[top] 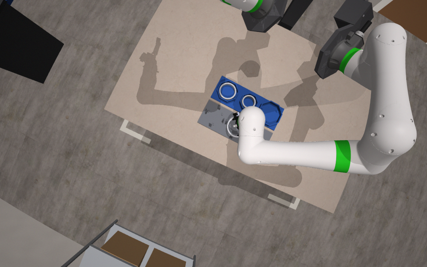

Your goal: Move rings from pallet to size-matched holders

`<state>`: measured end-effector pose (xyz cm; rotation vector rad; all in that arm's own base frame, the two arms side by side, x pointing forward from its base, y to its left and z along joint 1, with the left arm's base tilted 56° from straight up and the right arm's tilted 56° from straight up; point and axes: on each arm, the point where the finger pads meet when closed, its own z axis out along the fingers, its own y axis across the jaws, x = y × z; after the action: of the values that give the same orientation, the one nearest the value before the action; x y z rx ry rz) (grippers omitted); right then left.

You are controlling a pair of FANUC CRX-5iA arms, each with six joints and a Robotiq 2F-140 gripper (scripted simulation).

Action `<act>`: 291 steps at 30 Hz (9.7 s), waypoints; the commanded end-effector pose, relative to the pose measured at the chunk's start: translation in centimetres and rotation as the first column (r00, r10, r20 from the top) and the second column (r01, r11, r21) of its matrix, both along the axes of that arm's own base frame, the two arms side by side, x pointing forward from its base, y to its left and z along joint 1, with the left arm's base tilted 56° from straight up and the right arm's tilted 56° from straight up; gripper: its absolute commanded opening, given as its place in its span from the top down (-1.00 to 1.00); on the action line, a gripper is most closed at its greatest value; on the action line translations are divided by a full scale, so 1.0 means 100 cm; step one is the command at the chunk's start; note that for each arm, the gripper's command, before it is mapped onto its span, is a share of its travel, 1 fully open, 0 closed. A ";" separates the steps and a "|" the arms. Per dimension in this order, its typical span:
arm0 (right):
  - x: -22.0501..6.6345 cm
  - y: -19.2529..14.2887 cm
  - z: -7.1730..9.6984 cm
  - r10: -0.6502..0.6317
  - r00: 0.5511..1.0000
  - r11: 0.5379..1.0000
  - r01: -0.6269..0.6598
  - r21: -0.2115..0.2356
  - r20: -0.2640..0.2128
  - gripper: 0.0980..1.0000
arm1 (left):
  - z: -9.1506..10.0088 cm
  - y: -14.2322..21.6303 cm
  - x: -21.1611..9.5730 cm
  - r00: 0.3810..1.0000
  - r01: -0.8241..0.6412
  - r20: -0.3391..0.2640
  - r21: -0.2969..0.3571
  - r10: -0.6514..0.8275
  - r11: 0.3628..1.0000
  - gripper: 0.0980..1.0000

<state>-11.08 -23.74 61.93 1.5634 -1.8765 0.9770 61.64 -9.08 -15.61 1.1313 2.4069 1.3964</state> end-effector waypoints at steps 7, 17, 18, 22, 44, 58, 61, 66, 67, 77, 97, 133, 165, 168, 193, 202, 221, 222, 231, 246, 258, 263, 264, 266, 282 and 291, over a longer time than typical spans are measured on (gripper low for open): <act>0.000 0.000 0.001 -0.001 1.000 1.000 0.001 -0.001 0.000 -1.00 | -0.004 0.004 0.004 1.000 0.001 0.001 -0.001 -0.001 1.000 -0.27; 0.000 0.000 0.001 -0.001 1.000 1.000 0.001 -0.001 0.000 -1.00 | -0.004 0.004 0.004 1.000 0.001 0.001 -0.001 -0.001 1.000 -0.27; 0.000 0.000 0.001 -0.001 1.000 1.000 0.001 -0.001 0.000 -1.00 | -0.004 0.004 0.004 1.000 0.001 0.001 -0.001 -0.001 1.000 -0.27; 0.000 0.000 0.001 -0.001 1.000 1.000 0.001 -0.001 0.000 -1.00 | -0.005 0.005 0.005 1.000 0.001 0.001 -0.001 -0.001 1.000 -0.27; 0.000 0.000 0.001 -0.001 1.000 1.000 0.001 -0.001 0.000 -1.00 | -0.018 0.021 0.016 1.000 0.001 0.001 -0.001 -0.001 1.000 -0.10; 0.000 0.000 0.001 -0.001 1.000 1.000 0.001 -0.001 0.000 -1.00 | -0.018 0.021 0.015 1.000 0.001 0.001 -0.001 -0.001 1.000 -0.10; 0.000 0.000 0.001 -0.001 1.000 1.000 0.001 -0.001 0.000 -1.00 | -0.015 0.017 0.013 1.000 0.001 0.001 -0.001 -0.001 1.000 -0.10; 0.000 0.000 0.001 -0.001 1.000 1.000 0.001 -0.001 0.000 -1.00 | -0.007 0.007 0.006 1.000 0.001 0.001 -0.001 -0.001 1.000 -0.10; 0.000 0.000 0.001 -0.001 1.000 1.000 0.001 -0.001 0.000 -1.00 | -0.003 0.003 0.004 1.000 0.001 0.001 -0.001 -0.001 1.000 -0.10; 0.000 0.000 0.001 -0.001 1.000 1.000 0.001 -0.001 0.000 -1.00 | 0.010 -0.015 -0.010 1.000 0.001 0.001 -0.001 -0.001 1.000 0.45; 0.000 0.000 0.001 -0.001 1.000 1.000 0.001 -0.001 0.000 -1.00 | -0.077 0.051 -0.154 1.000 0.001 0.001 -0.001 -0.001 1.000 0.45; 0.000 0.000 0.001 -0.001 1.000 1.000 0.001 -0.001 0.000 -1.00 | -0.091 0.067 -0.143 1.000 0.001 0.001 -0.001 -0.001 1.000 0.38; 0.000 0.000 0.001 -0.001 1.000 1.000 0.001 -0.001 0.000 -1.00 | -0.091 0.067 -0.143 1.000 0.001 0.001 -0.001 -0.001 1.000 0.31; 0.000 0.000 0.001 -0.001 1.000 1.000 0.001 -0.001 0.000 -1.00 | -0.091 0.067 -0.143 1.000 0.001 0.001 -0.001 -0.001 1.000 0.31; 0.000 0.000 0.001 -0.001 1.000 1.000 0.001 -0.001 0.000 -1.00 | -0.066 0.041 -0.159 1.000 0.001 0.001 -0.001 -0.001 1.000 0.31; 0.000 0.000 0.001 -0.001 1.000 1.000 0.001 -0.001 0.000 -1.00 | -0.049 0.047 -0.145 1.000 0.001 0.001 -0.001 -0.001 1.000 0.31; 0.000 0.000 0.001 -0.001 1.000 1.000 0.001 -0.001 0.000 -1.00 | 0.060 0.080 -0.061 1.000 0.001 0.001 -0.001 -0.001 1.000 0.31; 0.000 0.000 0.001 -0.001 1.000 1.000 0.001 -0.001 0.000 -1.00 | 0.067 0.082 -0.056 1.000 0.001 0.001 -0.001 -0.001 1.000 0.31; 0.000 0.000 0.001 -0.001 1.000 1.000 0.001 -0.001 0.000 -1.00 | 0.106 0.094 -0.026 1.000 0.001 0.001 -0.001 -0.001 1.000 0.31; 0.000 0.000 0.001 -0.001 1.000 1.000 0.001 -0.001 0.000 -1.00 | 0.110 0.099 -0.018 1.000 0.001 0.001 -0.001 -0.001 1.000 0.31; 0.000 0.000 0.001 -0.001 1.000 1.000 0.001 -0.001 0.000 -1.00 | 0.108 0.102 -0.016 1.000 0.001 0.001 -0.001 -0.001 1.000 0.31; 0.000 0.000 0.001 -0.001 1.000 1.000 0.001 -0.001 0.000 -1.00 | 0.107 0.102 -0.016 1.000 0.001 0.001 -0.001 -0.001 1.000 0.31; 0.000 0.000 0.001 -0.001 1.000 1.000 0.001 -0.001 0.000 -1.00 | 0.107 0.103 -0.015 1.000 0.001 0.001 -0.001 -0.001 1.000 0.31; 0.000 0.000 0.001 -0.001 1.000 1.000 0.001 -0.001 0.000 -1.00 | 0.105 0.105 -0.014 1.000 0.001 0.001 -0.001 -0.001 1.000 0.31; 0.000 0.000 0.001 -0.001 1.000 1.000 0.001 -0.001 0.000 -1.00 | 0.094 0.118 -0.005 1.000 0.001 0.001 -0.001 -0.001 1.000 0.31; 0.000 0.000 0.001 -0.001 1.000 1.000 0.001 -0.001 0.000 -1.00 | 0.094 0.118 -0.005 1.000 0.001 0.001 -0.001 -0.001 1.000 0.45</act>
<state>-11.08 -23.74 61.93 1.5634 -1.8765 0.9770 61.13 2.87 -6.22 1.1315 2.4069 1.3957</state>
